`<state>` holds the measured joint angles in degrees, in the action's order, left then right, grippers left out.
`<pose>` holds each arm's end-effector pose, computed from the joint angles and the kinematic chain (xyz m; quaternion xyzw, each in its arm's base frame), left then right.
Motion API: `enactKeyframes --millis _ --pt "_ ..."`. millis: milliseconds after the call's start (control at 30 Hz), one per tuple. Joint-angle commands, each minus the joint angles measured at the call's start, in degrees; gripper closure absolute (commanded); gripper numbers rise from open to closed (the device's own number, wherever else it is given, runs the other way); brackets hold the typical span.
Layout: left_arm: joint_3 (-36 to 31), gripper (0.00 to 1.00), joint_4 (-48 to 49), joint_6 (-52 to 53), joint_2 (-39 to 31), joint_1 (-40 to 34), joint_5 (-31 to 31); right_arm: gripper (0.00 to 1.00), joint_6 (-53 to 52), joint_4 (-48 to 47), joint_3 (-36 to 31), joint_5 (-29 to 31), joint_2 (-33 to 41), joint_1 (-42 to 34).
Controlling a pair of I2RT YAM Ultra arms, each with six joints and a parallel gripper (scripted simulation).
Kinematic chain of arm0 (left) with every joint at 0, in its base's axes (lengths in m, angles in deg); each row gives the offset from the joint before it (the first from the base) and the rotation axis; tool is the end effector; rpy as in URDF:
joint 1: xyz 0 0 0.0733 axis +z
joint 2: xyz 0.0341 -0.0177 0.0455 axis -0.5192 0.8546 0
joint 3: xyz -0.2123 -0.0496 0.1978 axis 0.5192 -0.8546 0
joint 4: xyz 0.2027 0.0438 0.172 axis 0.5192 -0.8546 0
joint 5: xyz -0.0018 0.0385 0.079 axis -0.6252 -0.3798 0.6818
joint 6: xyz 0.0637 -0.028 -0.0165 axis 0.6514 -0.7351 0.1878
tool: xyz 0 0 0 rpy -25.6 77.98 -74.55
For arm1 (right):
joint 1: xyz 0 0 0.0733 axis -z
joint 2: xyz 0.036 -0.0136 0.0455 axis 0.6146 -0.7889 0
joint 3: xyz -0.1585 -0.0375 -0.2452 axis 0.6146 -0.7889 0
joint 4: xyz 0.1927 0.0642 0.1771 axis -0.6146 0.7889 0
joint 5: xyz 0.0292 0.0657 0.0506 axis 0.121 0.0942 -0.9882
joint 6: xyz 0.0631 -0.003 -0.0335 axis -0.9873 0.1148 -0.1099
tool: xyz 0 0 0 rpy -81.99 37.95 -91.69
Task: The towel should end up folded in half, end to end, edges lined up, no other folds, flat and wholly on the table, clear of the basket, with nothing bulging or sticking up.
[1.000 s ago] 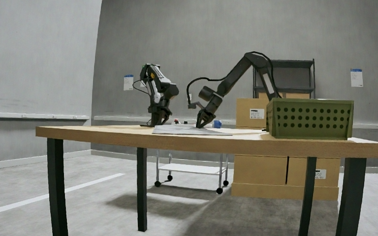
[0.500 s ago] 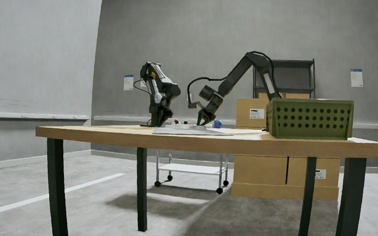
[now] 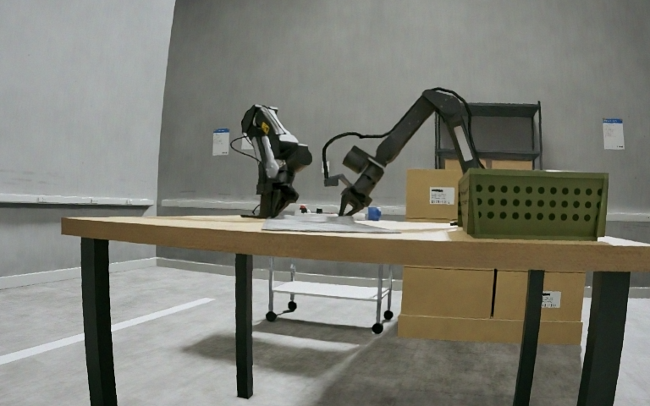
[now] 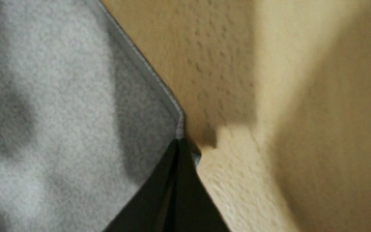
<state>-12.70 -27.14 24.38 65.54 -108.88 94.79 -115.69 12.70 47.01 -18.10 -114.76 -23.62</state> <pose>0.1038 -0.3750 0.1252 0.3637 0.8767 -0.1118 0.2943 0.0860 0.1064 0.1287 0.0041 0.9623 0.0214 0.2710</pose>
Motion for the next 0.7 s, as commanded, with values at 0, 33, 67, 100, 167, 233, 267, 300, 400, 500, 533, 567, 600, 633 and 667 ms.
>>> enactKeyframes --millis 0,33,67,100,167,233,267,300,400,500,533,567,600,633,667 --pt "-2.4 1.0 0.8 1.6 -3.8 2.0 -2.0 1.0 2.1 -1.0 2.9 -2.6 -3.0 1.3" --pt "-2.4 1.0 0.8 1.6 -3.8 2.0 -2.0 1.0 2.1 -1.0 2.9 -2.6 -3.0 1.3" --pt "-2.5 1.0 -0.4 1.8 -4.0 2.1 -2.2 1.0 2.2 -0.6 3.1 -2.8 -3.3 1.4" --pt "-1.6 1.0 0.1 1.8 -4.1 2.2 -2.3 1.0 2.2 -0.1 3.1 -2.8 -3.4 1.5" --pt "-4.5 1.0 2.0 4.9 -8.1 5.1 -6.7 1.0 3.8 1.8 5.8 -4.6 0.8 3.6" --pt "-4.7 1.0 2.2 5.1 -8.3 5.3 -7.2 1.0 3.8 2.1 5.9 -4.9 0.8 3.7" --pt "-4.8 1.0 2.2 5.2 -8.4 5.4 -7.4 1.0 3.8 2.3 6.0 -5.0 0.8 3.7" --pt "-5.5 1.0 0.2 10.0 -12.6 8.9 -12.3 1.0 1.8 5.4 10.7 -4.3 2.7 5.5" --pt "-7.4 1.0 4.1 14.1 -13.9 11.6 -18.5 1.0 -2.2 5.7 10.2 -2.4 4.7 3.0" --pt "-8.4 1.0 3.9 20.2 -17.9 16.2 -28.3 1.0 -7.5 8.1 12.8 1.1 9.9 1.8" --pt "-8.7 1.0 4.4 21.6 -17.9 17.3 -31.1 1.0 -8.0 8.8 13.2 1.6 10.1 1.3" --pt "-8.7 1.0 4.4 21.6 -17.9 17.3 -31.1 1.0 -8.0 8.8 13.2 1.6 10.1 1.3" --pt "-8.7 1.0 4.4 21.6 -17.9 17.3 -31.1 1.0 -8.0 8.8 13.2 1.6 10.1 1.3" --pt "-6.4 1.0 3.8 22.4 -15.5 18.5 -33.8 1.0 -8.9 10.2 13.9 2.8 10.3 0.2" --pt "-6.2 1.0 3.1 22.5 -15.3 18.7 -34.2 1.0 -9.2 10.5 14.0 3.0 9.8 -0.1"
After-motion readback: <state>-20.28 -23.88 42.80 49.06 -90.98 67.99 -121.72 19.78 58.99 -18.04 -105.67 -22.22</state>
